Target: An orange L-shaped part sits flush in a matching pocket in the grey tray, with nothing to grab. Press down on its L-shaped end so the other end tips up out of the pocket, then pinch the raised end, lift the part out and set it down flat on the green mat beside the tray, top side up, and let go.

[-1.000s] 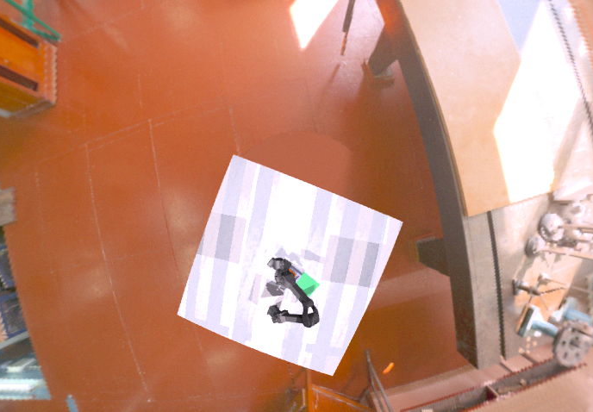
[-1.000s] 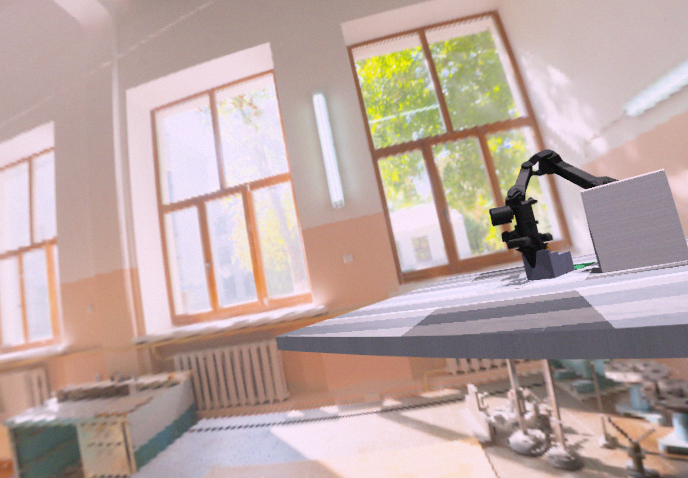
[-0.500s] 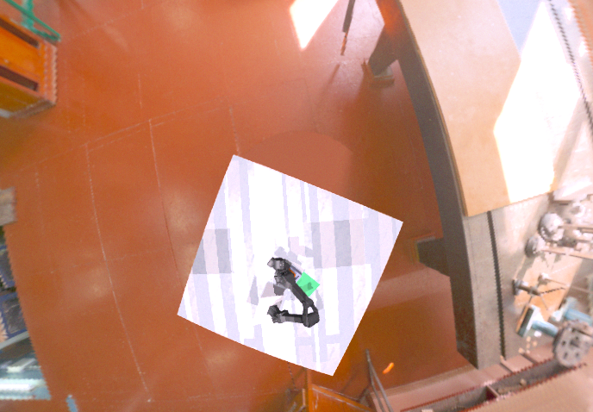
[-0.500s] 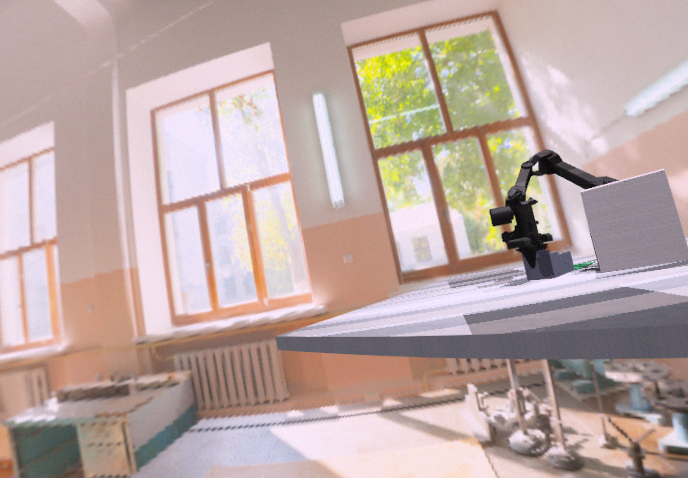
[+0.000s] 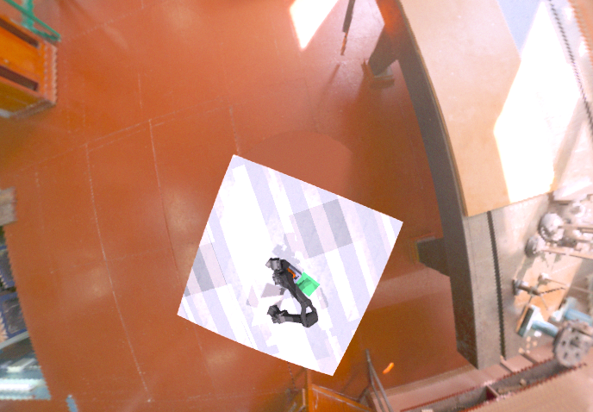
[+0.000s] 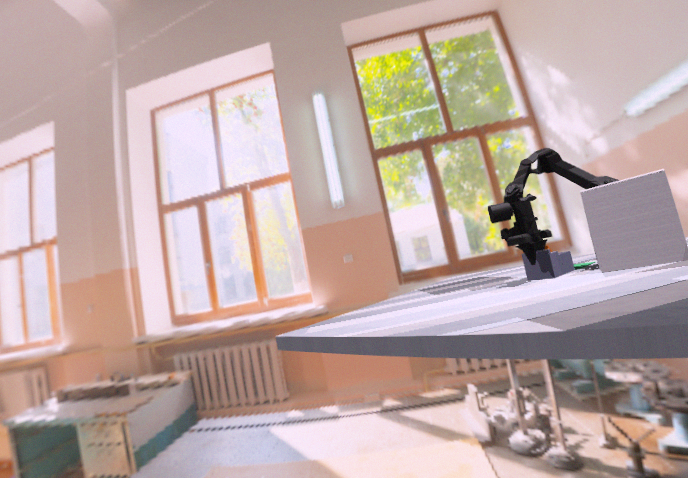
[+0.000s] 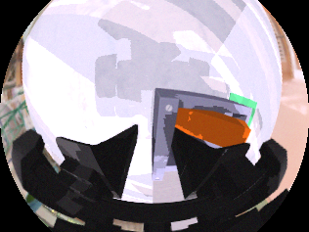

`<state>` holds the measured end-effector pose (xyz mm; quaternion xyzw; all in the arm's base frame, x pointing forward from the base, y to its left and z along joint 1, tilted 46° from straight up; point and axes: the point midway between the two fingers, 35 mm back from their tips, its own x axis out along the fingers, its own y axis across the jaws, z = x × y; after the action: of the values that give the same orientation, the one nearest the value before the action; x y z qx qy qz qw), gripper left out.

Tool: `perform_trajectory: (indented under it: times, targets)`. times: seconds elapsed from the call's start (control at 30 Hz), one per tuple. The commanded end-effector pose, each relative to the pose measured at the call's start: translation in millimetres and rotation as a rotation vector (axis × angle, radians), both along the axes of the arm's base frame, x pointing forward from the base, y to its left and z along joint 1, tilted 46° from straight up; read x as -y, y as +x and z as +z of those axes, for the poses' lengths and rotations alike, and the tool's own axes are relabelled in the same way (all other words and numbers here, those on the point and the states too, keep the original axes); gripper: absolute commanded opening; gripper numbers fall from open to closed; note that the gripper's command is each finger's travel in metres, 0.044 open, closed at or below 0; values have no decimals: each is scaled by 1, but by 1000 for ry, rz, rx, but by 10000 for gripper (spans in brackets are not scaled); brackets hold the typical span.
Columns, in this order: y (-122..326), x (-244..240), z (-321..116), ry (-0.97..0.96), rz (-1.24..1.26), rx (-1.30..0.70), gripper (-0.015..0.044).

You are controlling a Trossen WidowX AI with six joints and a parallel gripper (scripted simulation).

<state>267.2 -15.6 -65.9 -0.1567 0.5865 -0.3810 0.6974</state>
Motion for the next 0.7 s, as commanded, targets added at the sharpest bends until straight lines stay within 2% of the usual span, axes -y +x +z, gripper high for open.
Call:
perform_trajectory:
  times: [0.0,0.2,0.67]
  targets:
    - [3,-12,10,8,-5,9,180]
    - [-3,-60,70,8,-5,8,180]
    - [-1,-61,71,12,11,20,180]
